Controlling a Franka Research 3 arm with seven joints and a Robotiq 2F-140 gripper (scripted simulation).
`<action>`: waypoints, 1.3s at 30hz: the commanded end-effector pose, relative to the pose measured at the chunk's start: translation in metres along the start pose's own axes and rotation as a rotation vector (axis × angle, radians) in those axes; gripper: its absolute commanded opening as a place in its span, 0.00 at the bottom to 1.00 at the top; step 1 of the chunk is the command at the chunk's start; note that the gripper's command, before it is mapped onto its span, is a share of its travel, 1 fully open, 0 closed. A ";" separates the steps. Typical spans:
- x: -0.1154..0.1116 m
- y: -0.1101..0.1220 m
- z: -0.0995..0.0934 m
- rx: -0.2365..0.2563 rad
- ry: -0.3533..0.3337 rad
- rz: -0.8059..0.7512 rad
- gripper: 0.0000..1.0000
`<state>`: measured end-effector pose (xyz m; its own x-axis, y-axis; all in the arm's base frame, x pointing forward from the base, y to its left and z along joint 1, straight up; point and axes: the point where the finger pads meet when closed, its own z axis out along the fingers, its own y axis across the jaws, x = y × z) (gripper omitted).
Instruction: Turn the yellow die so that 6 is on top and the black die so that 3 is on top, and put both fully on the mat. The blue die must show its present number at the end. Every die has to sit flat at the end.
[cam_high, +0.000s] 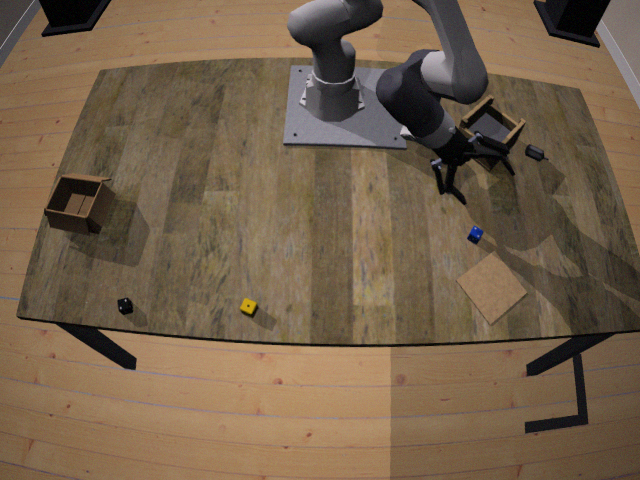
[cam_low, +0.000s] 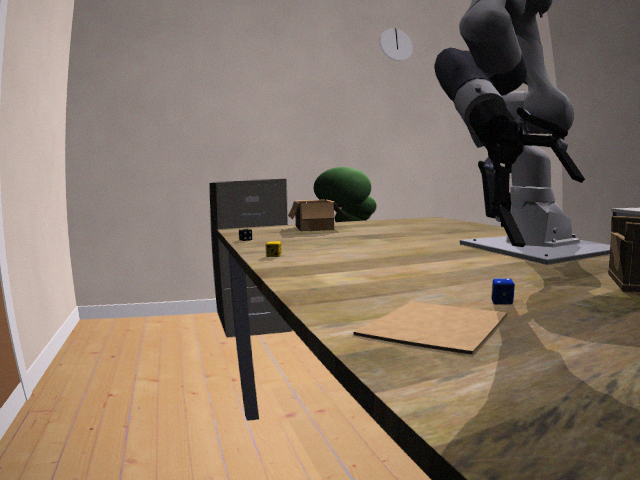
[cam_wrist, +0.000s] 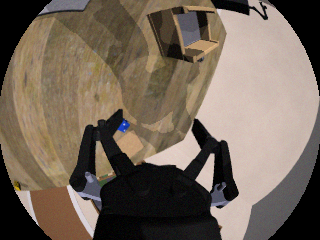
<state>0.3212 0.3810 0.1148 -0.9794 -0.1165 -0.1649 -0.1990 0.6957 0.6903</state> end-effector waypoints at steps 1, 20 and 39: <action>0.000 0.000 0.000 0.000 0.000 0.000 1.00; -0.158 -0.016 -0.041 -0.046 -0.089 0.101 1.00; -0.362 -0.233 -0.237 0.129 -0.214 0.310 1.00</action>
<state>0.7037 0.1279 0.1846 -0.9528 0.1995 -0.2287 0.0065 0.7669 0.6417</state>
